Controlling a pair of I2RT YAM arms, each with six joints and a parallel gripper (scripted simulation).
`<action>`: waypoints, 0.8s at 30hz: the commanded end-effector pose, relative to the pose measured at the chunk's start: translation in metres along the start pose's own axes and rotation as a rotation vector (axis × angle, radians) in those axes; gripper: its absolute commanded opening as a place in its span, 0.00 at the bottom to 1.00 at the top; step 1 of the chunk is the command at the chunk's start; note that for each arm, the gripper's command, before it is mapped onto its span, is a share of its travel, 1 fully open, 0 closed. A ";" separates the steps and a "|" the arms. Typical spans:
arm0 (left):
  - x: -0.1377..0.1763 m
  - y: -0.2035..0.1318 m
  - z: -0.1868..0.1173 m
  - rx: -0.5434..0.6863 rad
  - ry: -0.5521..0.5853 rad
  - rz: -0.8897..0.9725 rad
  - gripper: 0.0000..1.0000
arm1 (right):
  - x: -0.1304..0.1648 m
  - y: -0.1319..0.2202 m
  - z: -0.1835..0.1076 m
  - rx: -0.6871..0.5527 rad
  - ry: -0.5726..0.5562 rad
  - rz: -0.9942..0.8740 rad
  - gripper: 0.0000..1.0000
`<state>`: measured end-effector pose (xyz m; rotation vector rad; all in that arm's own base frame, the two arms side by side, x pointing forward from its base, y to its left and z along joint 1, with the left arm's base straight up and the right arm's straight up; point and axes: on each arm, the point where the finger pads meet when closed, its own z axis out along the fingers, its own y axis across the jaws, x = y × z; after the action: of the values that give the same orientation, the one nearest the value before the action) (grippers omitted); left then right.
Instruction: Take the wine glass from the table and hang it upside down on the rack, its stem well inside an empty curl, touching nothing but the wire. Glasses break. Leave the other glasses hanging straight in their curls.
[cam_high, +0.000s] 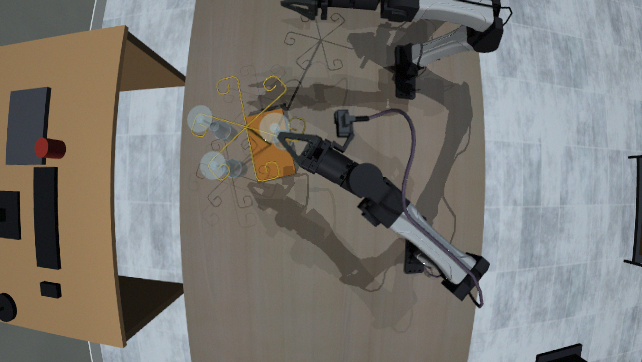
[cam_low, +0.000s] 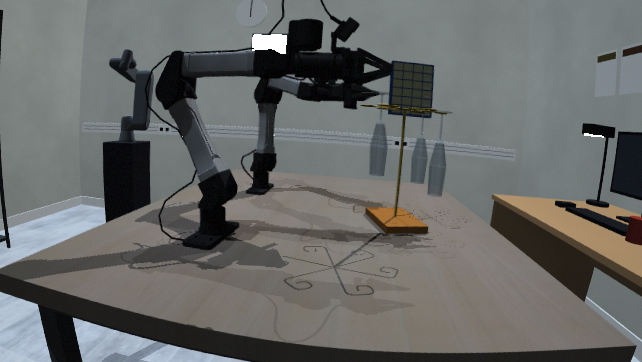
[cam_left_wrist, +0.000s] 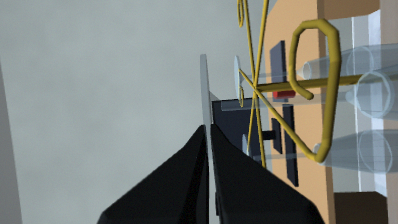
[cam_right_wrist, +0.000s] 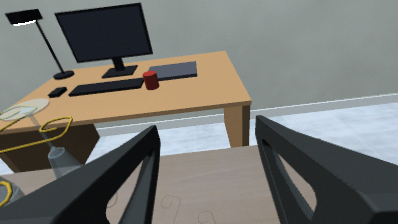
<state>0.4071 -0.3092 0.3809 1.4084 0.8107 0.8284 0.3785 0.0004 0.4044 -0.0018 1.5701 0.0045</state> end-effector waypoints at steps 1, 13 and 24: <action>-0.008 0.005 0.001 -0.039 -0.014 -0.011 0.00 | -0.003 -0.002 -0.001 0.009 -0.012 0.006 0.62; 0.000 0.029 -0.005 -0.087 -0.001 -0.020 0.00 | -0.003 -0.002 -0.001 0.009 -0.012 0.006 0.62; 0.000 0.029 -0.005 -0.087 -0.001 -0.020 0.00 | -0.003 -0.002 -0.001 0.009 -0.012 0.006 0.62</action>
<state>0.4061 -0.3113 0.3792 1.4127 0.8085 0.8246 0.3785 0.0004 0.4044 -0.0018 1.5701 0.0045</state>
